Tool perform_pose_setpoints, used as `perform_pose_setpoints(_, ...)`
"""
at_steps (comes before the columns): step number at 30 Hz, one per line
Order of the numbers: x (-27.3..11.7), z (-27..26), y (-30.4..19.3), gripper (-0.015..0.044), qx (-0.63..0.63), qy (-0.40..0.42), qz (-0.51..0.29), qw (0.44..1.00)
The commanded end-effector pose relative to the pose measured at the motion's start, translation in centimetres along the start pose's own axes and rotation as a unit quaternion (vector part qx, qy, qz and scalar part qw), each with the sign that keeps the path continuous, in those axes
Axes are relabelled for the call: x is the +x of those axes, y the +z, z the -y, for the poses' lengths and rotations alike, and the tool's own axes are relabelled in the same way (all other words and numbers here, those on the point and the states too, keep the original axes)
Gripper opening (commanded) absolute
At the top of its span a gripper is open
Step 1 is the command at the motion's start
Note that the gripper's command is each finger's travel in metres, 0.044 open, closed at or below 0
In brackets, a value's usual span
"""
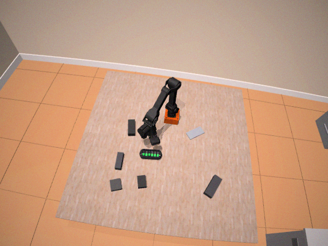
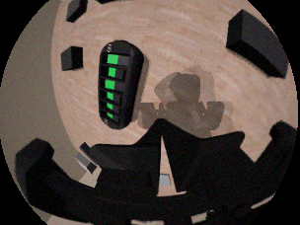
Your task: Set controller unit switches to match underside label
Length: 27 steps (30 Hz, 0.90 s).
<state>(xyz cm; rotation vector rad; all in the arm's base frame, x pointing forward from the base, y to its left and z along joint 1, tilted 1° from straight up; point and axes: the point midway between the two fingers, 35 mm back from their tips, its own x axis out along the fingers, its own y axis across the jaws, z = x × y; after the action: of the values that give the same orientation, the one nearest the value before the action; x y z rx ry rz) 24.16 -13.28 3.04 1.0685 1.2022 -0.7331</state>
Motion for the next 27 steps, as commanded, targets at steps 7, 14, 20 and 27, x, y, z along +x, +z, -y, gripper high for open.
perform_pose_setpoints(7,-0.5,-4.5,4.8,0.0,0.046,-0.071,-0.014,0.996)
perform_pose_setpoints(14,-0.2,-7.4,7.4,0.0,0.092,-0.128,-0.016,0.987)
perform_pose_setpoints(20,0.5,-9.5,9.1,0.0,0.127,-0.176,-0.011,0.976)
perform_pose_setpoints(27,1.8,-11.5,10.3,0.0,0.163,-0.231,0.004,0.959)
